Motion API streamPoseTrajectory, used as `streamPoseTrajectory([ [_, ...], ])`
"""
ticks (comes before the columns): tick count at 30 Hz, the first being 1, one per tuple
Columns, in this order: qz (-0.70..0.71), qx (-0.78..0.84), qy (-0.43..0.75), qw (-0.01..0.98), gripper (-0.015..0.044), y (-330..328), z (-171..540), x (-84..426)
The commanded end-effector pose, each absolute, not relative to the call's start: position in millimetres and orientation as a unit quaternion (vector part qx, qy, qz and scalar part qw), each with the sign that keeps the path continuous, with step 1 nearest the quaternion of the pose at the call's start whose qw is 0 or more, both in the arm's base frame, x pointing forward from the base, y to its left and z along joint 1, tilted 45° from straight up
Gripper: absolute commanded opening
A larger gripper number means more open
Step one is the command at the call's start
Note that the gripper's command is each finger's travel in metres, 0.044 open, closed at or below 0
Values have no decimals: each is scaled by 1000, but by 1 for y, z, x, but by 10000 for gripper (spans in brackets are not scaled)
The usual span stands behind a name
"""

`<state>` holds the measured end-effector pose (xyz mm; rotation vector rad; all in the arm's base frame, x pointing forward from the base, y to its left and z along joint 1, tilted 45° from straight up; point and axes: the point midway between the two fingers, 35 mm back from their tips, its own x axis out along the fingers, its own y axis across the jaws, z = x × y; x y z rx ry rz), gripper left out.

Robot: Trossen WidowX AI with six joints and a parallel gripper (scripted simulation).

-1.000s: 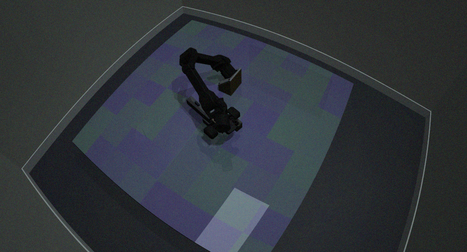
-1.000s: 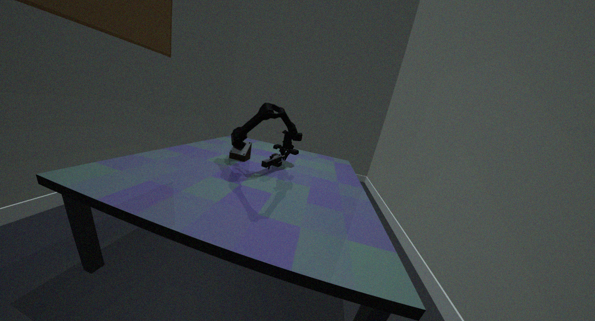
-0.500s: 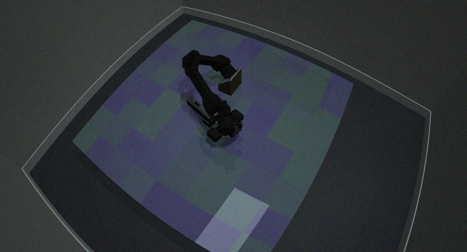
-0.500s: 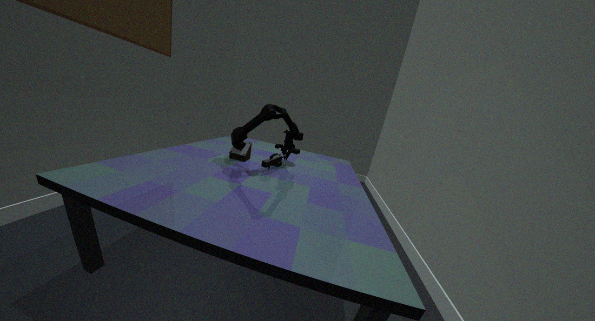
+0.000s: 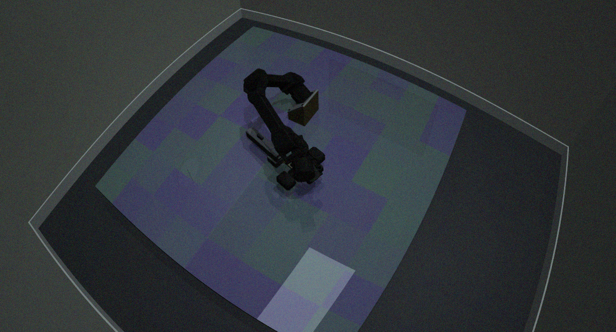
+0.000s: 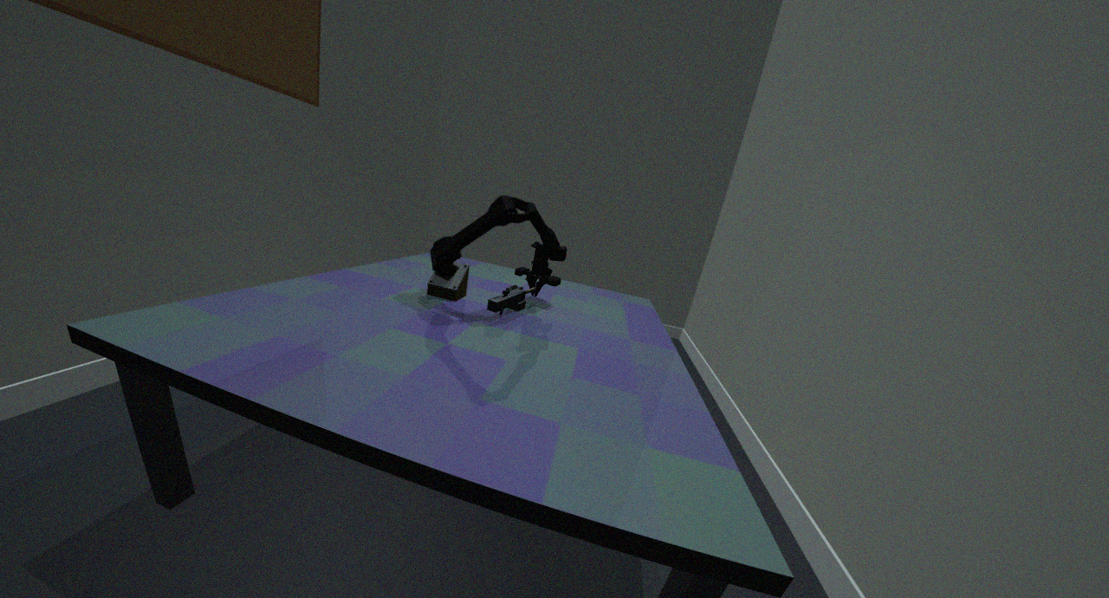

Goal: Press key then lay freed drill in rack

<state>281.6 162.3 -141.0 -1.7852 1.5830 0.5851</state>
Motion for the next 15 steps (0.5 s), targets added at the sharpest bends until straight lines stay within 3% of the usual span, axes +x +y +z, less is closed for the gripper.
streamPoseTrajectory([
  [1,225,-684,605,339,0,167,-142,282],
  [15,225,-684,605,339,0,168,-134,281],
])
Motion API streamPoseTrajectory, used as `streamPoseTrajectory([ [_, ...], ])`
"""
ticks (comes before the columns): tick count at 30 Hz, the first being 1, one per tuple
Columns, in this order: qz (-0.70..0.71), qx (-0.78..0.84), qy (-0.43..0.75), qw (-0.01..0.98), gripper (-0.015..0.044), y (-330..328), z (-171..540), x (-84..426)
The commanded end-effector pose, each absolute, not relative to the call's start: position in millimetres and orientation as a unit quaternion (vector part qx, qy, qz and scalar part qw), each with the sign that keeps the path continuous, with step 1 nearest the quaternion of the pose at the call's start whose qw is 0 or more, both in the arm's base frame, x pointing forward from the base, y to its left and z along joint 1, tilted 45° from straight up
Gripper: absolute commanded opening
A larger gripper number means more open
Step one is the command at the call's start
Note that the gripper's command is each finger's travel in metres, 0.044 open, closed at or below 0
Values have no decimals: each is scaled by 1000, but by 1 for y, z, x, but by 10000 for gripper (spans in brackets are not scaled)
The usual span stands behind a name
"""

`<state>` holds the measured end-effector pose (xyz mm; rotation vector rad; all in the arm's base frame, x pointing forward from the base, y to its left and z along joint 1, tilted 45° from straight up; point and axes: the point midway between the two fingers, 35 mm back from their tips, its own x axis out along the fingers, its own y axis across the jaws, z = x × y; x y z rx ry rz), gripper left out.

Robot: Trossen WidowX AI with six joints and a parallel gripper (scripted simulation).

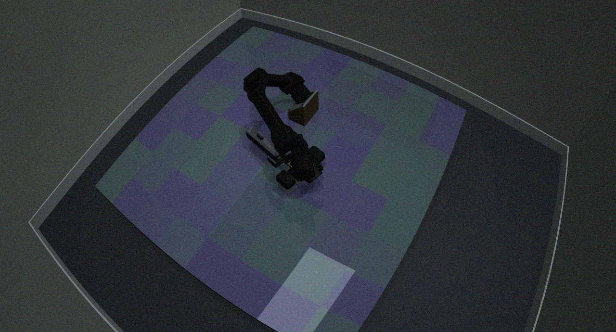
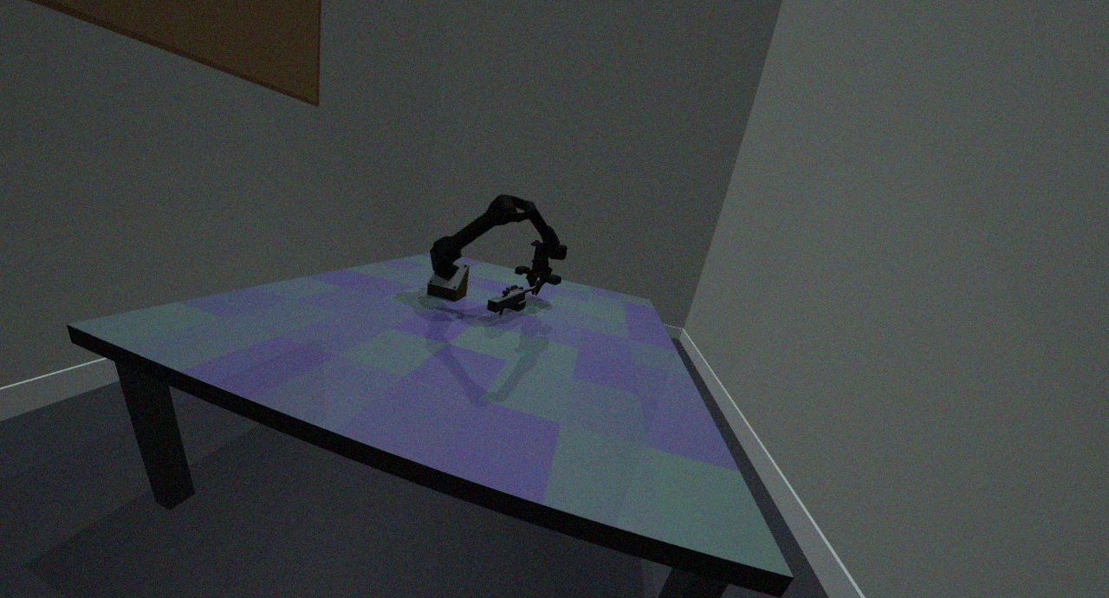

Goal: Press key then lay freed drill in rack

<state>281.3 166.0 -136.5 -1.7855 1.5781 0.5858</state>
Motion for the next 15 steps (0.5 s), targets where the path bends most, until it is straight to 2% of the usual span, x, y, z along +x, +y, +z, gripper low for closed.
streamPoseTrajectory([
  [1,225,-684,605,339,0,168,-134,281],
  [15,225,-684,605,339,0,171,-128,280],
])
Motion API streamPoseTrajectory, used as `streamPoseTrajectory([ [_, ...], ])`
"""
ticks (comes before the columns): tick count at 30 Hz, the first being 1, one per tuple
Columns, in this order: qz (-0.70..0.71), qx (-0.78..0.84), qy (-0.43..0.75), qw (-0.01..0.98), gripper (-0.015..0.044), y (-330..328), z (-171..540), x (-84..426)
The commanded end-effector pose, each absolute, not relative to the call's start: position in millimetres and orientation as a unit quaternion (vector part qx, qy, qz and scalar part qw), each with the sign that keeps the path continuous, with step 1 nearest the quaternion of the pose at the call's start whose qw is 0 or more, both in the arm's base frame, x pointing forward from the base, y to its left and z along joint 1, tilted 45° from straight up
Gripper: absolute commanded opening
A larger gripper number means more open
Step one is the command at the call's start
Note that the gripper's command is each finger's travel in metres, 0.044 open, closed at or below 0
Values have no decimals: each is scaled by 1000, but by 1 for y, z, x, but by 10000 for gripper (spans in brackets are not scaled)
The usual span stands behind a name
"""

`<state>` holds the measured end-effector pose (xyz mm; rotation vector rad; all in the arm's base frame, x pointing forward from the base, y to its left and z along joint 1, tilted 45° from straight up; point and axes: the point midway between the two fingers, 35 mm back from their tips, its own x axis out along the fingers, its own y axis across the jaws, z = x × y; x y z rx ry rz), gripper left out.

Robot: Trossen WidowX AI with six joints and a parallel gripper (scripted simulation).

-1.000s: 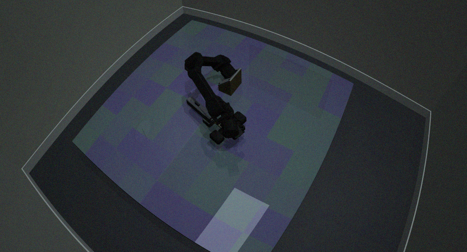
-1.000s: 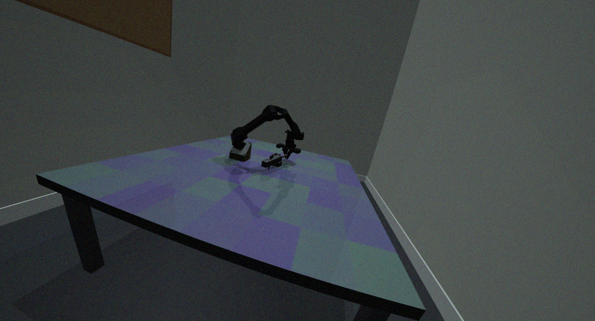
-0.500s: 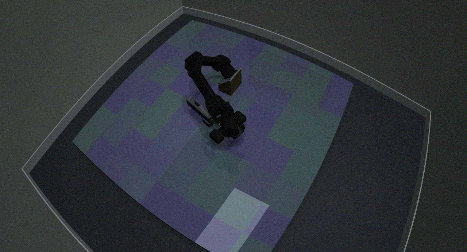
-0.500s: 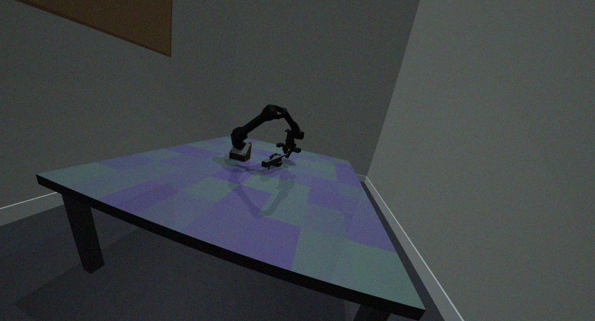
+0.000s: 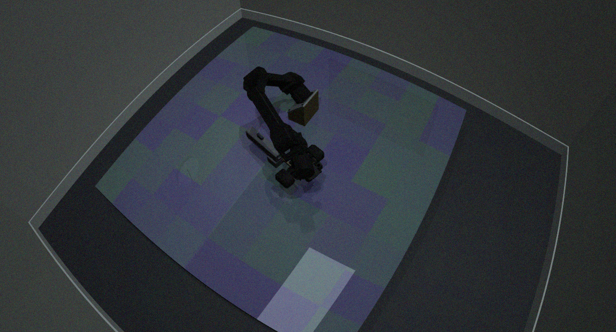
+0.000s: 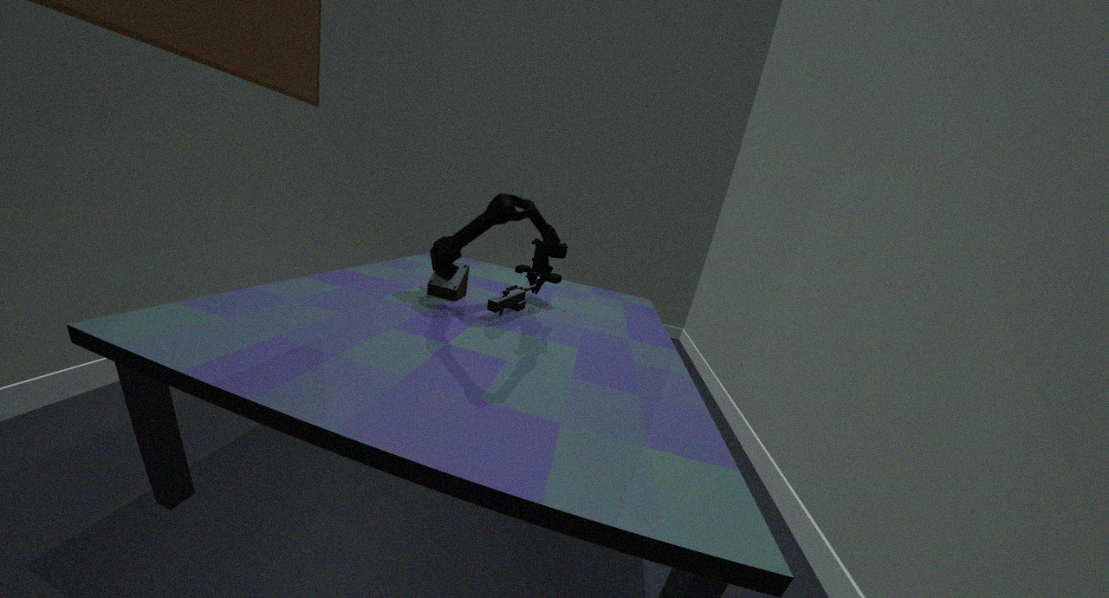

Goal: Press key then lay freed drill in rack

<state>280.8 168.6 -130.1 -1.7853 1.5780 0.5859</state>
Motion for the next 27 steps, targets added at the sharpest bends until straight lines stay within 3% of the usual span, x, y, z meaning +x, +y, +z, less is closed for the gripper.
streamPoseTrajectory([
  [1,225,-684,605,339,0,171,-128,280],
  [27,225,-684,605,339,0,176,-118,279],
])
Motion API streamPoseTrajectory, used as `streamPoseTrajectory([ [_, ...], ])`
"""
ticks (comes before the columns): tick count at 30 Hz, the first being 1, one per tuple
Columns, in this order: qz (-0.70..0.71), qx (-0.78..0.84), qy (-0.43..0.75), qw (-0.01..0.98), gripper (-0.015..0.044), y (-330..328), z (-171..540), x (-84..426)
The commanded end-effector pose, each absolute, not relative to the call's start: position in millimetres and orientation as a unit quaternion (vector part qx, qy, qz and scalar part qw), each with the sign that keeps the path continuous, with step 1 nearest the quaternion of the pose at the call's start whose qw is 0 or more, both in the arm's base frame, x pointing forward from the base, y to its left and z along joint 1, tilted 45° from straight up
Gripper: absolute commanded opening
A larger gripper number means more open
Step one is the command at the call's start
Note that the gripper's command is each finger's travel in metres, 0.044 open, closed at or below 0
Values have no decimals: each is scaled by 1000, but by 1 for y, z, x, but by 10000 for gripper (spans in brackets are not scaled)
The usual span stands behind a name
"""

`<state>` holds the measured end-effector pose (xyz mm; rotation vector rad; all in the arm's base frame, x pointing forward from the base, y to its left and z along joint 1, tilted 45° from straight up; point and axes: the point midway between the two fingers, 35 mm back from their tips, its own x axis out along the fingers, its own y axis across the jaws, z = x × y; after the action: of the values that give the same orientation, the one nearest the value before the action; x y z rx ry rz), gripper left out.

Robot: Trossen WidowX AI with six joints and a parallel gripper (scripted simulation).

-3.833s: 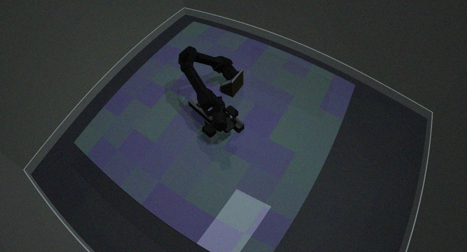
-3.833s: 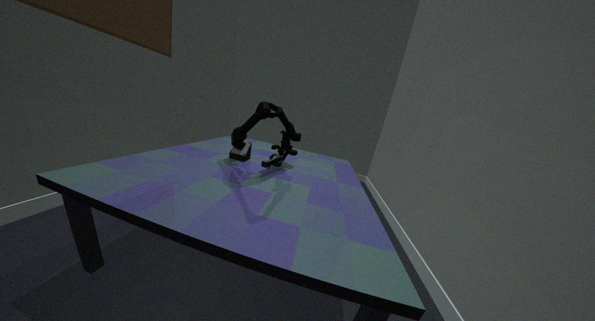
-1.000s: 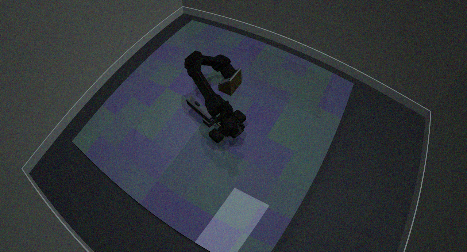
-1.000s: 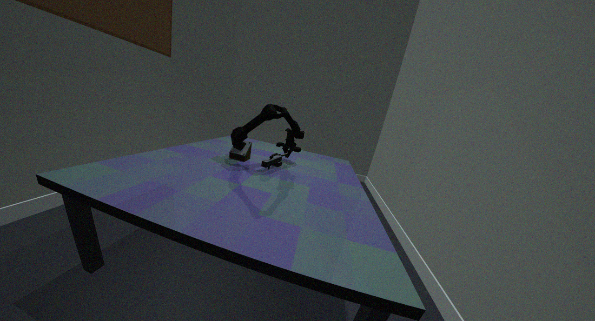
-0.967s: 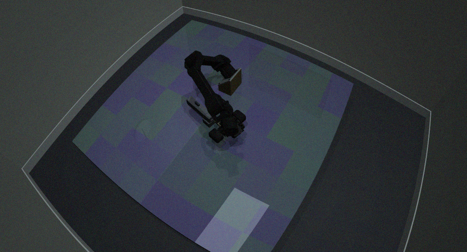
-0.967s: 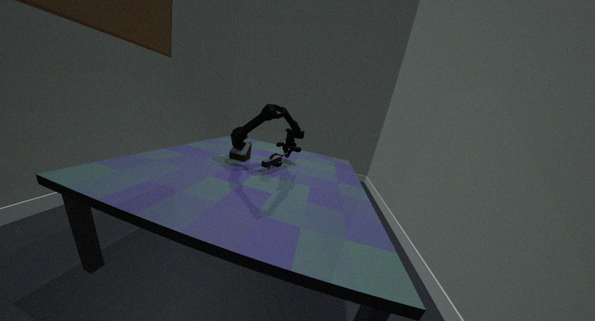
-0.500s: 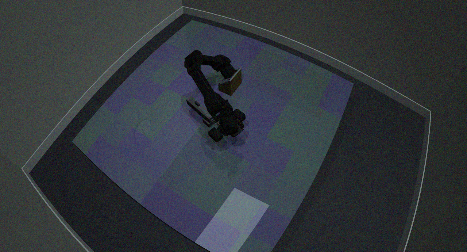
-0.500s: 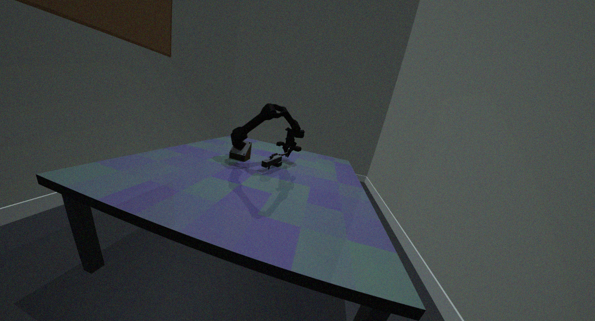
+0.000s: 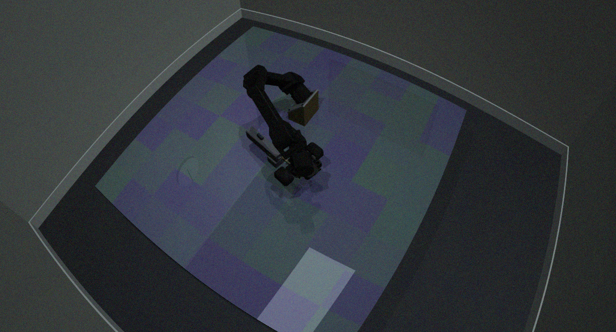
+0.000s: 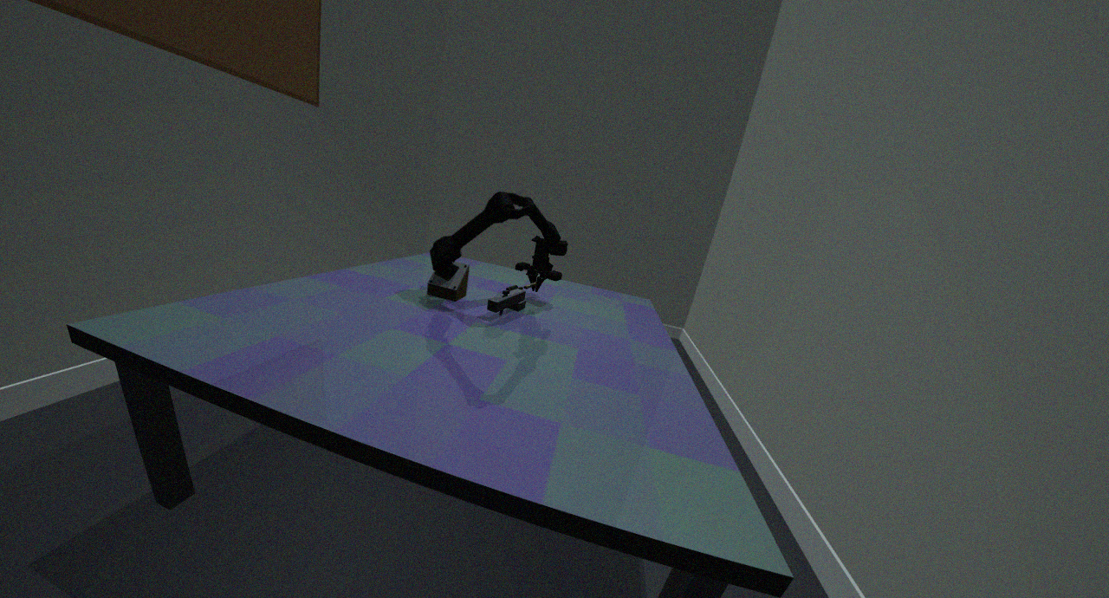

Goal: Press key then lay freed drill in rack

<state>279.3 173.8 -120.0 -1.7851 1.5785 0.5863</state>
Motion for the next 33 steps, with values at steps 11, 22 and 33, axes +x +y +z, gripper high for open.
streamPoseTrajectory([
  [11,226,-684,605,339,0,179,-115,278],
  [22,226,-684,605,339,0,181,-112,277],
  [33,226,-684,605,339,0,184,-110,276],
])
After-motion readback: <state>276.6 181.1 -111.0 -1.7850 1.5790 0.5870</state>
